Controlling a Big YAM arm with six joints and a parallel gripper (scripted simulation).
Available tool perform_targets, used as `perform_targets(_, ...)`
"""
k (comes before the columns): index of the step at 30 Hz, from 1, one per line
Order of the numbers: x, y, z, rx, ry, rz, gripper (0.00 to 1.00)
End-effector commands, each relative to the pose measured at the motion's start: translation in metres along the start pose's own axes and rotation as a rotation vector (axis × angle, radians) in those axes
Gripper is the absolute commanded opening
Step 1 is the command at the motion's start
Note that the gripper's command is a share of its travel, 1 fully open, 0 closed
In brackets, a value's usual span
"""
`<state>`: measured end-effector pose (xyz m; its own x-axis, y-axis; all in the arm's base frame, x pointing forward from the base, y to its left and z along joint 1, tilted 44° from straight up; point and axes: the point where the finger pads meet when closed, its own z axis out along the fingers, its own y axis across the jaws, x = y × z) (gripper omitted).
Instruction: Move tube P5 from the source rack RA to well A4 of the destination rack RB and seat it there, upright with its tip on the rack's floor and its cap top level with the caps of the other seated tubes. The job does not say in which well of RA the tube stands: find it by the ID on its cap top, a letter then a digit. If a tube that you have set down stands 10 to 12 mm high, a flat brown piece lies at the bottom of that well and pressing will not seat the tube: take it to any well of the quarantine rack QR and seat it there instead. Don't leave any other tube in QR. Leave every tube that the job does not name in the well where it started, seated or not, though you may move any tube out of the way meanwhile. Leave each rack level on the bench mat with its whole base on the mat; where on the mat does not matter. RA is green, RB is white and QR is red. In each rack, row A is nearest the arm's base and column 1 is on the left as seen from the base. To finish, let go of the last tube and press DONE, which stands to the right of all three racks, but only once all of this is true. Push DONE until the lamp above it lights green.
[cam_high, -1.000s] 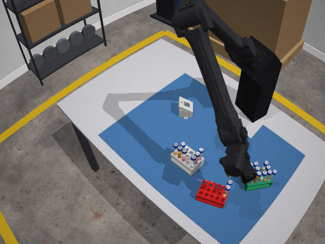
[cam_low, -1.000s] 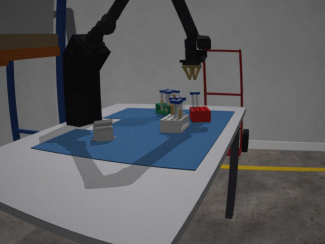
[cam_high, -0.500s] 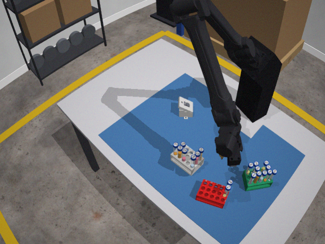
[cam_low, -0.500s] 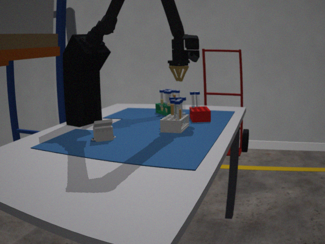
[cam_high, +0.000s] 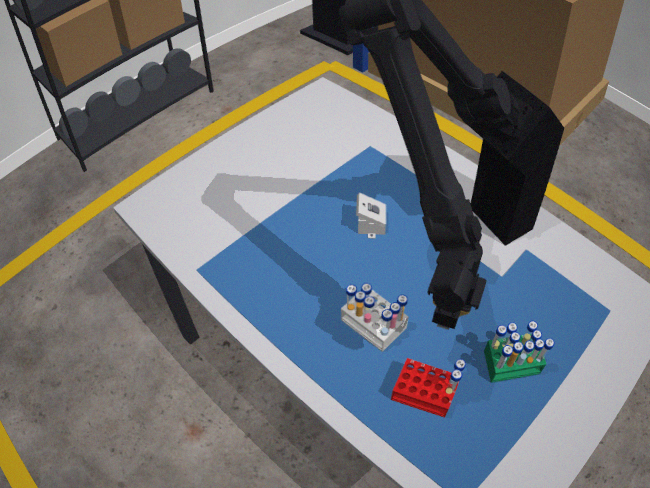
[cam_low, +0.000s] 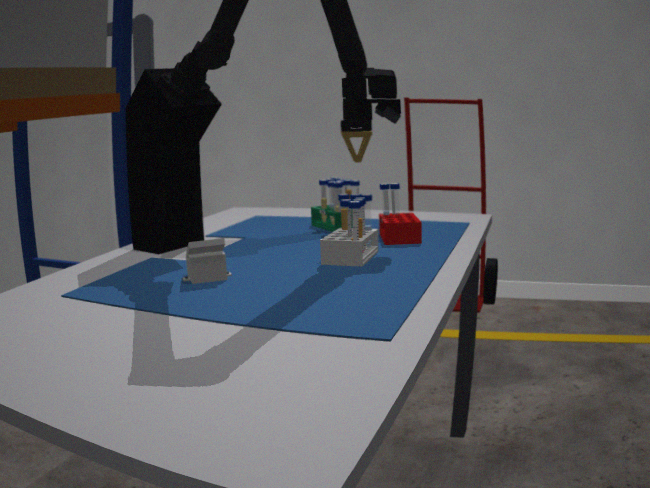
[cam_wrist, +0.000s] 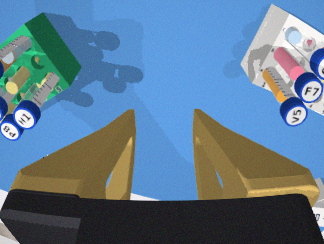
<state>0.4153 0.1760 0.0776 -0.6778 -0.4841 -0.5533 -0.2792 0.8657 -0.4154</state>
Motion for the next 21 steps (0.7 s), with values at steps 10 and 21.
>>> perform_targets(10,-0.003,0.021,-0.002,-0.013,-0.018,0.302,0.30)
perform_targets(21,0.001,0.071,-0.004,-0.017,-0.029,0.308,0.30)
